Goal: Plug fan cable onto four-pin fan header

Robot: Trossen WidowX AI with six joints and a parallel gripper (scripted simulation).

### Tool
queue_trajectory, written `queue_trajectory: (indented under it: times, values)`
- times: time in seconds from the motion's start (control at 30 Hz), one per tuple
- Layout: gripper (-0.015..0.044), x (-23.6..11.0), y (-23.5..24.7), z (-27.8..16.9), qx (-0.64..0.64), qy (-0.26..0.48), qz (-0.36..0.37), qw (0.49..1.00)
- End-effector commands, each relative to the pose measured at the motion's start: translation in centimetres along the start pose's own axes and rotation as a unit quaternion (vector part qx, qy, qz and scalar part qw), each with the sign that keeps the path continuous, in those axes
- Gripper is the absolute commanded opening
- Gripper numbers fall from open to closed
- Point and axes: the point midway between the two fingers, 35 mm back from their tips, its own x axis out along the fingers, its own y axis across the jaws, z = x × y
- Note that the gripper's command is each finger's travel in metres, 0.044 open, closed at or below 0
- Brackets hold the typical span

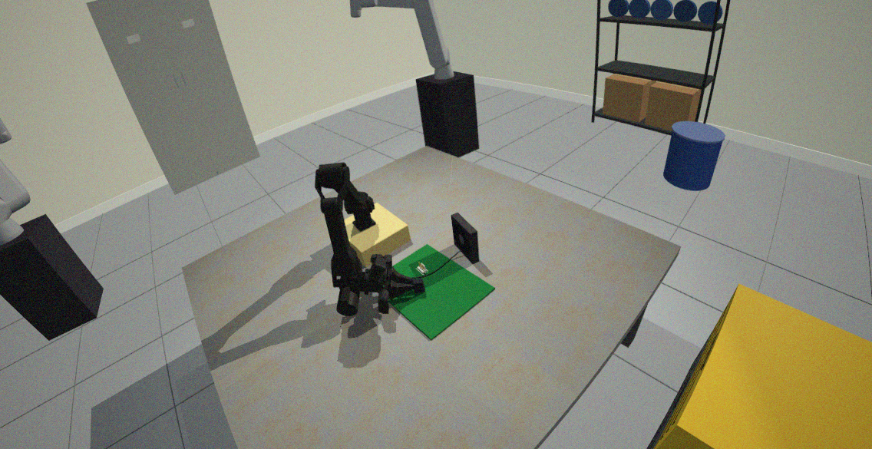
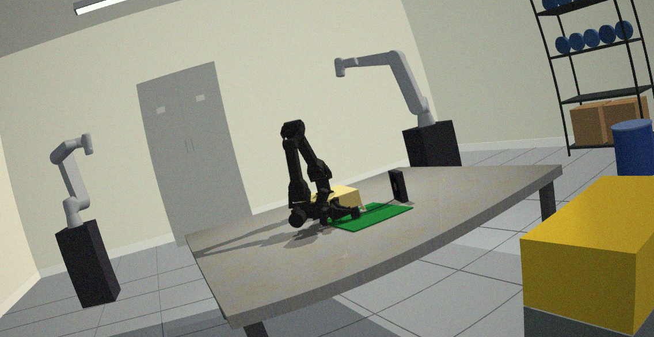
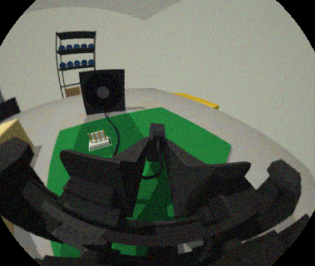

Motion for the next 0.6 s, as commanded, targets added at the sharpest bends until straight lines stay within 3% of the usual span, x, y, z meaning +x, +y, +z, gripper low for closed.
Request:
queue_trajectory:
  times: [0.0,0.47,0.57]
  values:
    - [0.0000,-0.01,0.01,0.02,0.001,0.000,0.000,1.000]
    - [0.0000,-0.01,0.01,0.02,0.001,0.000,0.000,1.000]
    - [0.0079,0.00,0.00,0.00,0.000,0.000,0.000,1.000]
